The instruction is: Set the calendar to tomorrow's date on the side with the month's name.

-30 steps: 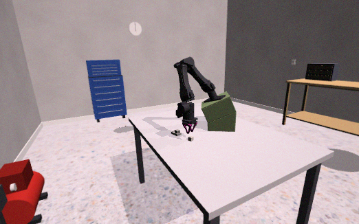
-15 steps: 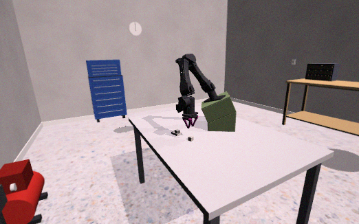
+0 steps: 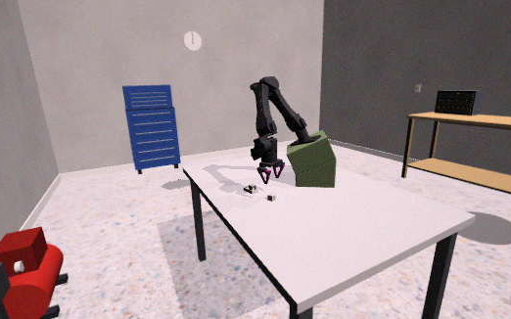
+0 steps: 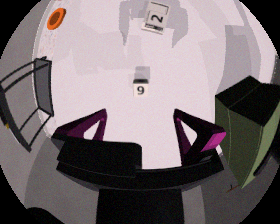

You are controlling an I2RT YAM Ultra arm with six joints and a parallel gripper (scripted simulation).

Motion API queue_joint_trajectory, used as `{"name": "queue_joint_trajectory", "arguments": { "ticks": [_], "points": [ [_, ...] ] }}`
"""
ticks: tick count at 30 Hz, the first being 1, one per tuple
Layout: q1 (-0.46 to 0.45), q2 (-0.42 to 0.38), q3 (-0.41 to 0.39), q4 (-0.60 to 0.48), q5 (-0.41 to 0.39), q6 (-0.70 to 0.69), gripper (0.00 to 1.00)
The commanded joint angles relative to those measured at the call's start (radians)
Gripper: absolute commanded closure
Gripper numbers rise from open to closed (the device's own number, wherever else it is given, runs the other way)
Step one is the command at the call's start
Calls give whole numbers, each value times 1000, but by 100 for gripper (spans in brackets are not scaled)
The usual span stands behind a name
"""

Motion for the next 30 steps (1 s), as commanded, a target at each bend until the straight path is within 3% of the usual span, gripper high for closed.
{"name": "queue_joint_trajectory", "arguments": {
  "ticks": [1, 15, 24, 27, 30],
  "points": [
    [4, -7, 6, -7, 8, 1, 0],
    [3, -6, 6, -6, 8, -63, 0],
    [3, -3, 5, -2, 8, -395, 0],
    [2, -3, 5, -2, 8, -405, 0],
    [2, -2, 5, 0, 8, -572, 0]
  ]
}}
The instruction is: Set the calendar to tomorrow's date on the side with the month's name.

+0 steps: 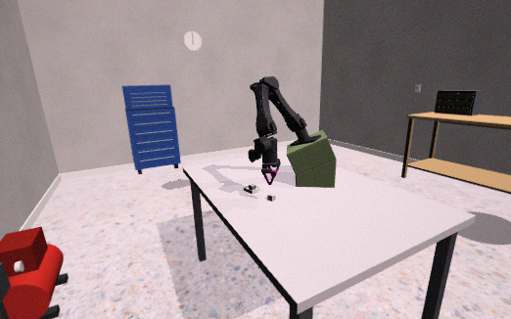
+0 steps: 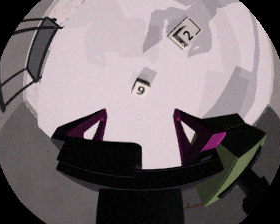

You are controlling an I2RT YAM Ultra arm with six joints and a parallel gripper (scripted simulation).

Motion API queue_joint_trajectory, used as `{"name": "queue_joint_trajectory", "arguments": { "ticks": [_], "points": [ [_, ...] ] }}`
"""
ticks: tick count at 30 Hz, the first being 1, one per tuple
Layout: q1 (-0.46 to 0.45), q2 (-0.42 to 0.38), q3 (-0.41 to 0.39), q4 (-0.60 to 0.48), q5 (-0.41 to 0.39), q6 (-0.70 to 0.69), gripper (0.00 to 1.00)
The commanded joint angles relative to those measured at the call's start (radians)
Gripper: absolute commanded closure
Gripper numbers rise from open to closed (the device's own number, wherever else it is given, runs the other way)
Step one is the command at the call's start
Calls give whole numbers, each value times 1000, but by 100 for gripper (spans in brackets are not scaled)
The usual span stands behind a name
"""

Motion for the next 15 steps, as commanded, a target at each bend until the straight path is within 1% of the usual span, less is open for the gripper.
{"name": "queue_joint_trajectory", "arguments": {
  "ticks": [1, 2, 3, 4, 5, 6, 7, 12, 14, 15],
  "points": [
    [2, -4, 5, 1, 8, -173, 0],
    [2, -3, 5, 1, 8, -227, 0],
    [2, -3, 5, 2, 8, -242, 0],
    [2, -2, 5, 2, 8, -297, 0],
    [2, -2, 5, 3, 8, -314, 0],
    [1, -2, 4, 3, 8, -367, 0],
    [1, -2, 4, 3, 8, -389, 0],
    [1, 0, 4, 6, 8, -586, 0],
    [1, 0, 4, 6, 8, -586, 0],
    [1, 1, 4, 6, 8, -630, 0]
  ]
}}
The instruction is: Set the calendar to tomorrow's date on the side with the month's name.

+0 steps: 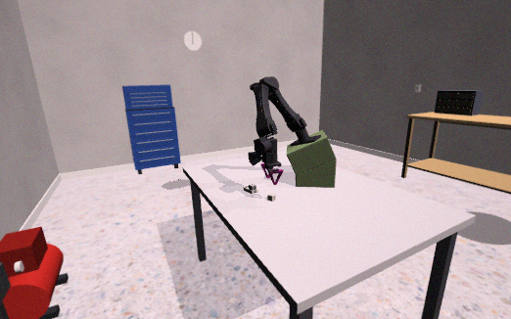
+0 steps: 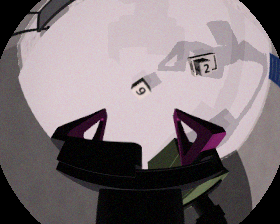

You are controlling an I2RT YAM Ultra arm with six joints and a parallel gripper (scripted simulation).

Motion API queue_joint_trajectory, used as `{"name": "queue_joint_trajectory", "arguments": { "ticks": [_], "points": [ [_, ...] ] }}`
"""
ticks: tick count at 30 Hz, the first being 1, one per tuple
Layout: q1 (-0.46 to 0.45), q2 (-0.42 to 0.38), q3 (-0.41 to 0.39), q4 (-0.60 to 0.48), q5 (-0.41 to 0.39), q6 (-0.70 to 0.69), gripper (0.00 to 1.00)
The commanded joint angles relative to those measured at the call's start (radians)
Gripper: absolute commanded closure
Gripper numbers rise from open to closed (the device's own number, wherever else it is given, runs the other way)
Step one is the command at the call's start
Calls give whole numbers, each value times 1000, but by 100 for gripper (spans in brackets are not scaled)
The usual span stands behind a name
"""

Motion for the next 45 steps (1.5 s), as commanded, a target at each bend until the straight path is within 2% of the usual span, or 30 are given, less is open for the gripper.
{"name": "queue_joint_trajectory", "arguments": {
  "ticks": [1, 7, 13, 16, 18, 25, 31, 34, 36, 45],
  "points": [
    [2, -4, 4, 3, 6, -192, 0],
    [1, -2, 3, 5, 6, -374, 0],
    [1, 0, 3, 8, 6, -617, 0],
    [1, 0, 3, 8, 6, -641, 0],
    [0, 1, 2, 10, 6, -773, 0],
    [0, 3, 2, 13, 5, -995, 0],
    [-1, 6, 1, 16, 5, -1241, 0],
    [-1, 6, 1, 16, 5, -1248, 0],
    [-1, 7, 1, 18, 5, -1384, 0],
    [-2, 10, 0, 21, 5, -1688, 0]
  ]
}}
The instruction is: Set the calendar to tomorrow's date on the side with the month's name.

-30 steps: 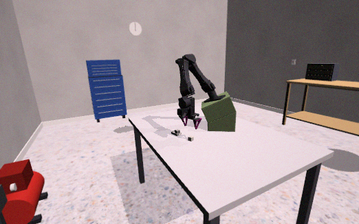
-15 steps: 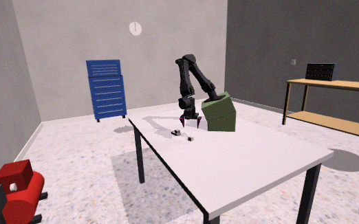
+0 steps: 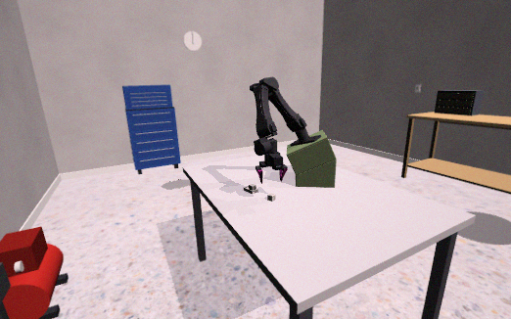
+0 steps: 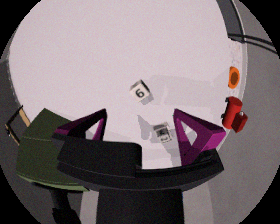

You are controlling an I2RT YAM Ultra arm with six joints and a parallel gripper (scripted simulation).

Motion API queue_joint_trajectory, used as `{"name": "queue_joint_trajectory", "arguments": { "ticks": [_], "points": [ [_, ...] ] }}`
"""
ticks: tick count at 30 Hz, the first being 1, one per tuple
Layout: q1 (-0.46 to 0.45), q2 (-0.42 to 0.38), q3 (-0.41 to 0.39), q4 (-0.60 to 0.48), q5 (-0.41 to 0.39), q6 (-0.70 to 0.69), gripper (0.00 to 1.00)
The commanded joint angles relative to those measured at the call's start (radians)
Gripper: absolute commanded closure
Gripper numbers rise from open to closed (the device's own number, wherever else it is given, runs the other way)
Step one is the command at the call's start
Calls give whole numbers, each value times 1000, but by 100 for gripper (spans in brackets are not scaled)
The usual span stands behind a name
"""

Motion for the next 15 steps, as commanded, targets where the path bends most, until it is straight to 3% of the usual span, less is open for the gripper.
{"name": "queue_joint_trajectory", "arguments": {
  "ticks": [1, 5, 9, 15],
  "points": [
    [2, -3, 0, 3, 0, -191, 0],
    [2, -3, 0, 3, 0, -258, 0],
    [1, -1, -1, 6, 0, -449, 0],
    [1, 0, -1, 8, -1, -599, 0]
  ]
}}
